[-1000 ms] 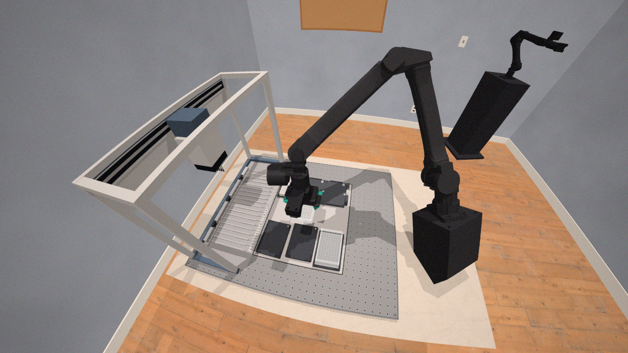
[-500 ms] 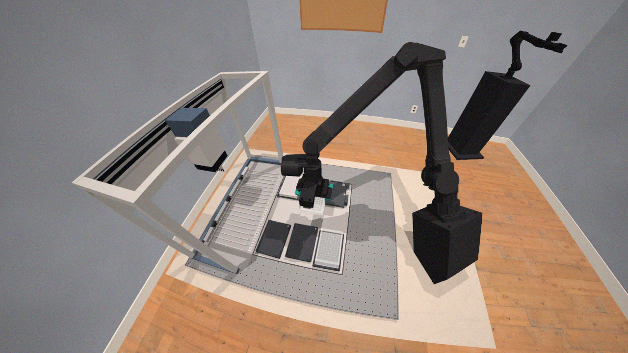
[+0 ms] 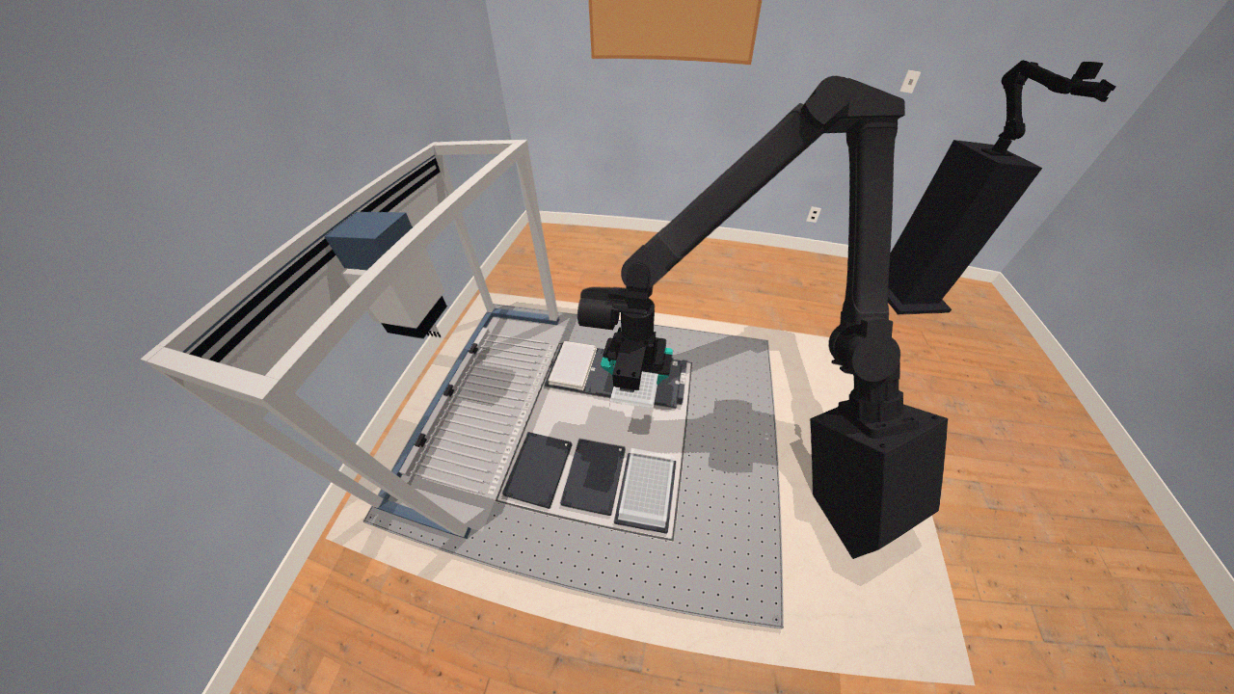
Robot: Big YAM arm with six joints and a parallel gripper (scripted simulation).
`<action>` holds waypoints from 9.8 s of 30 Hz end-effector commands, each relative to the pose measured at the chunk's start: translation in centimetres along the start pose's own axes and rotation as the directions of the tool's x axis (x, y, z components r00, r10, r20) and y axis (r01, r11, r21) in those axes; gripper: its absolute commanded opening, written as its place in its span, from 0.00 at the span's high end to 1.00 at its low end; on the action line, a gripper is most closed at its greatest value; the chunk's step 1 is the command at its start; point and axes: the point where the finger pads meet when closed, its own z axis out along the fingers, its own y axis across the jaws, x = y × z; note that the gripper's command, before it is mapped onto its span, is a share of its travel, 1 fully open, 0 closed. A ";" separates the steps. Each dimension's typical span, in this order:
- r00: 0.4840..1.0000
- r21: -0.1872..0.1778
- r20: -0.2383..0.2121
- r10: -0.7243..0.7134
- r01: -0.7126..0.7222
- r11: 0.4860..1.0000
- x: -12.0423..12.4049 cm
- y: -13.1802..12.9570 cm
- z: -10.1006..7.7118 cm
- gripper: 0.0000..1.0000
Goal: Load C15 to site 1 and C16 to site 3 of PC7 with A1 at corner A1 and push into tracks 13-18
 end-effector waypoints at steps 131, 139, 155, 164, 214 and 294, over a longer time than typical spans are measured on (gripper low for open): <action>1.000 0.029 -0.002 -0.014 0.014 0.999 6.7 3.3 7.1 1.00; 1.000 0.034 -0.003 -0.011 0.011 0.999 6.8 3.1 7.1 1.00; 1.000 0.033 -0.003 -0.011 0.011 0.999 6.8 3.1 7.4 1.00; 1.000 0.034 -0.004 -0.011 0.011 0.999 6.8 3.2 7.5 1.00; 1.000 0.067 -0.003 0.006 -0.005 0.998 6.9 2.2 0.1 0.06; 0.010 0.003 0.028 1.000 -1.000 0.010 6.8 12.7 -0.7 0.20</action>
